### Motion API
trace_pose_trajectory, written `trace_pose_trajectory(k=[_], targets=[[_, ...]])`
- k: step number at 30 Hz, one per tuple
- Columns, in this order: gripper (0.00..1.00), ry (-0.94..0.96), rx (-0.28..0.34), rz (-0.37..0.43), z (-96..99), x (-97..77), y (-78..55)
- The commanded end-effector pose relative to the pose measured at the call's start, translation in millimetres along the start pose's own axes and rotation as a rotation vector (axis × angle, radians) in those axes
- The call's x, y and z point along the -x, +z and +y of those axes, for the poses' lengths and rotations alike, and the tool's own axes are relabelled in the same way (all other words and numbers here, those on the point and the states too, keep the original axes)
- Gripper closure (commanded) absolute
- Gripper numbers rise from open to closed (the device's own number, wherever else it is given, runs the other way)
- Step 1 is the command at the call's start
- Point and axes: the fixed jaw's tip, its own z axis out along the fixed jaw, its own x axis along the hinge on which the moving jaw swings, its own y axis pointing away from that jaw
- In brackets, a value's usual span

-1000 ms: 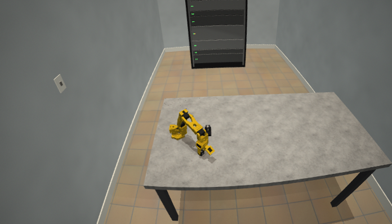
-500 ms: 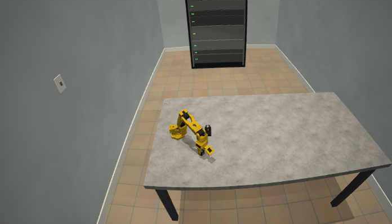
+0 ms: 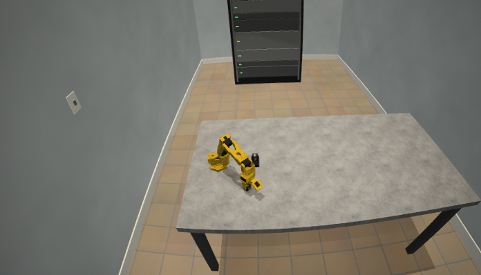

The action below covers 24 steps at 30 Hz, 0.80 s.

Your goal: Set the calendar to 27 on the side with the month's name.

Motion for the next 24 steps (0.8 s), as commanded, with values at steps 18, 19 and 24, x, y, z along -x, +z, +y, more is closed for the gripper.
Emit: trace_pose_trajectory(k=[18,19,24], targets=[[1.0,0.002,-0.002,-0.033,-1.6,5.3,-17.9],[1.0,0.002,-0.002,-0.033,-1.4,5.4,-20.7],[1.0,0.002,-0.002,-0.033,-0.8,5.4,-29.9]])
